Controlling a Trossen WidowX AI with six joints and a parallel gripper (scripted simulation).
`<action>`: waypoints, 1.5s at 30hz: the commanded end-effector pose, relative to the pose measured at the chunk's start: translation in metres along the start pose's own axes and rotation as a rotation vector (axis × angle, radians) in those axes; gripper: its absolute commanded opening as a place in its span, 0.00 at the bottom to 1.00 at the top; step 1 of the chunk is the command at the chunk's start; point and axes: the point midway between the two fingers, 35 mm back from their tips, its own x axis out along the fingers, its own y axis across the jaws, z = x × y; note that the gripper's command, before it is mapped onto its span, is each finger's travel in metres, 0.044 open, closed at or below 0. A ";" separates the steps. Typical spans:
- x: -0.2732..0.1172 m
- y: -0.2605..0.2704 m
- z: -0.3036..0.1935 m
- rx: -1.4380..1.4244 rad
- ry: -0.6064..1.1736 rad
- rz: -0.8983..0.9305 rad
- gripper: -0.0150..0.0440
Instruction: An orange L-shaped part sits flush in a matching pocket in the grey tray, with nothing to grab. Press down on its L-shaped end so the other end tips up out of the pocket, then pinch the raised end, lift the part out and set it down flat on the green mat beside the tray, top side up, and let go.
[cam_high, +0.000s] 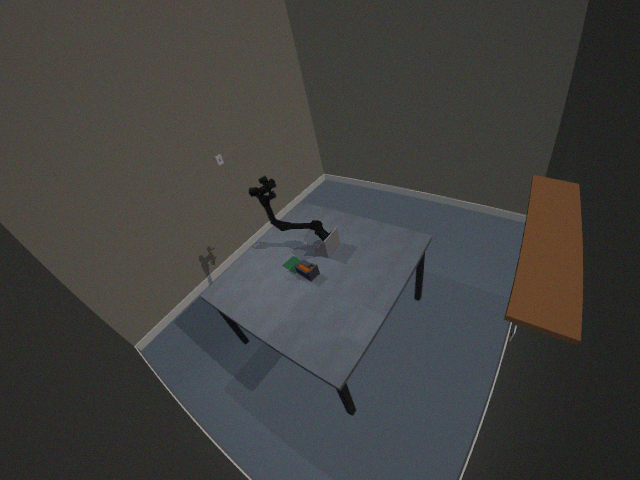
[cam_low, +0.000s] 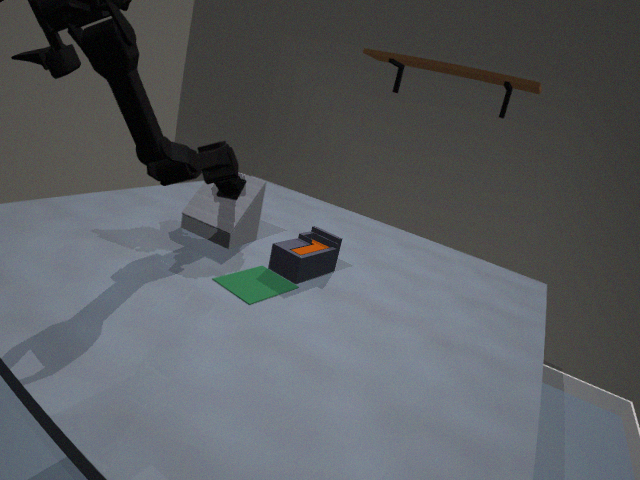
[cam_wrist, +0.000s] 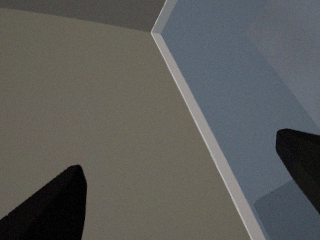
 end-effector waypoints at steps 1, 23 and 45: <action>0.000 0.003 0.004 0.001 -0.012 0.016 0.89; -0.182 0.069 0.337 0.090 -1.143 0.582 0.56; -0.496 -0.213 0.391 0.861 -2.181 0.220 0.56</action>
